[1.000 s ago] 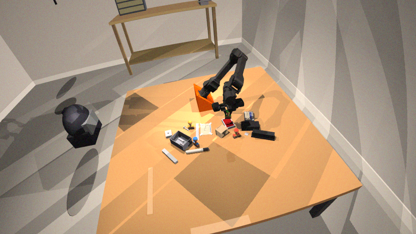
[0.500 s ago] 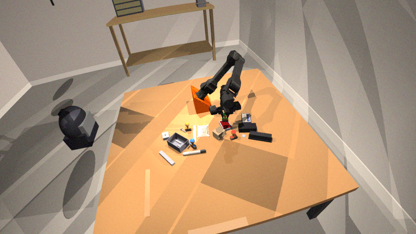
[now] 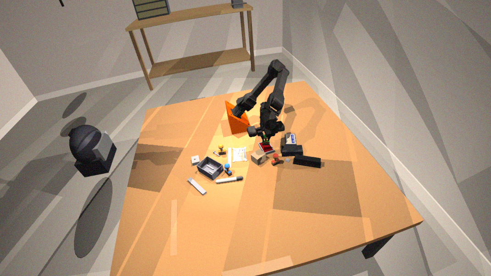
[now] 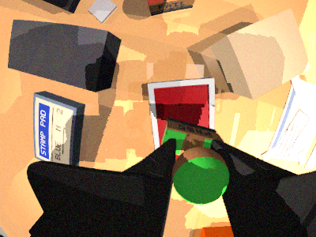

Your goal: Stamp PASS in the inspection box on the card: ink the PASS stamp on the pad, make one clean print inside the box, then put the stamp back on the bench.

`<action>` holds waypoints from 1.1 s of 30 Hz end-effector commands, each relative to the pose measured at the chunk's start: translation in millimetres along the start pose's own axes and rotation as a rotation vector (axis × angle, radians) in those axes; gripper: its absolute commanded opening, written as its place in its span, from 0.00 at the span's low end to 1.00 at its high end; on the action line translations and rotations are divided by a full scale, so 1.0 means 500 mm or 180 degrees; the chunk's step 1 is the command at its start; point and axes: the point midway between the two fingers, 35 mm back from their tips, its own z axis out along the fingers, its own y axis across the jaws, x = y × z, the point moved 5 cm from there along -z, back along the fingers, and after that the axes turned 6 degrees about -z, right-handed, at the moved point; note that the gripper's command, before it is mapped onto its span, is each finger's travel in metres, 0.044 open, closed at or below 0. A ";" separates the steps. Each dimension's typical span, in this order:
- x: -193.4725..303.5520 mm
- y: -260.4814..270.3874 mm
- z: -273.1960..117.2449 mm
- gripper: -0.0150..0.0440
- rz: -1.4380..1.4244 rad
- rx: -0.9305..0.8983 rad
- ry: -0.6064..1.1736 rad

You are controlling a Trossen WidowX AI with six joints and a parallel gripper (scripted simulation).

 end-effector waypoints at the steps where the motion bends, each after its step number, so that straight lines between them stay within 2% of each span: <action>1: 0.004 0.001 0.010 0.25 0.0025 -0.0021 0.0019; 33: 0.006 0.003 0.042 0.25 -0.0004 -0.0029 0.0017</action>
